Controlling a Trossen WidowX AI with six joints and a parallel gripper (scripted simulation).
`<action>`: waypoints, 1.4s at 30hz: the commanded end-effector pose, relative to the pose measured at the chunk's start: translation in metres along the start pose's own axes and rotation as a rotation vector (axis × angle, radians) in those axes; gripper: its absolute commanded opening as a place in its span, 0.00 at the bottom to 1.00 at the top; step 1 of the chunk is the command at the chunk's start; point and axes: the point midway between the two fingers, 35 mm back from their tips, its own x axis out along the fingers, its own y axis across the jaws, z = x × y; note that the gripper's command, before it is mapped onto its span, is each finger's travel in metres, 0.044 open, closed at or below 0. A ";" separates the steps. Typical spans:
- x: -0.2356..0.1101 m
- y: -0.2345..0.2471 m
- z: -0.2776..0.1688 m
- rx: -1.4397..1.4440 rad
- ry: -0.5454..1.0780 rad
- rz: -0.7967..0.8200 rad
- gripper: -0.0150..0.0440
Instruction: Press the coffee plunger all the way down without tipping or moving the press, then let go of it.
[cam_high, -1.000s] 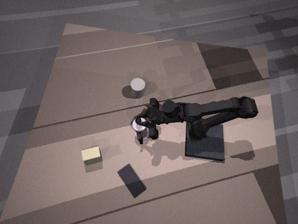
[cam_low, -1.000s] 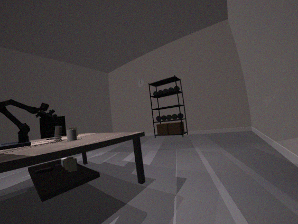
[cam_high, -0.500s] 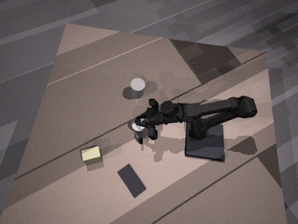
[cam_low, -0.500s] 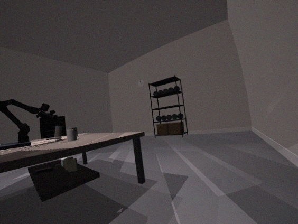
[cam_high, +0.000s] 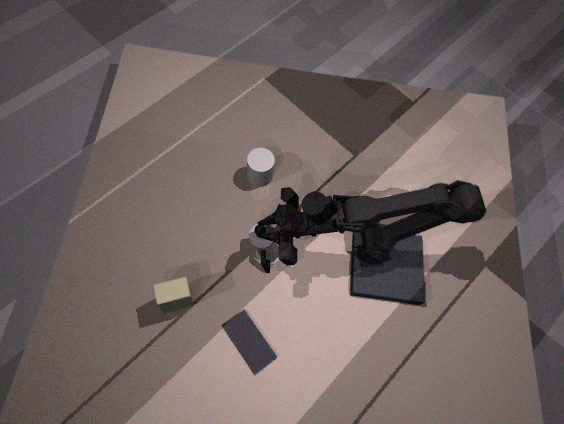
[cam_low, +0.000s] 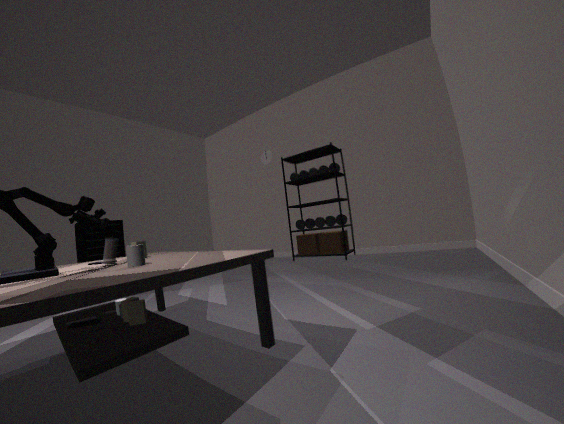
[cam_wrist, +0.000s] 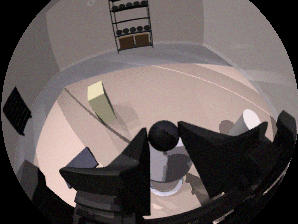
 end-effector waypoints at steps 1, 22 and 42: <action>0.004 0.000 -0.008 -0.008 0.032 -0.002 0.45; 0.006 0.000 -0.005 -0.008 0.031 -0.002 0.45; 0.004 0.000 -0.001 -0.003 0.013 0.000 0.76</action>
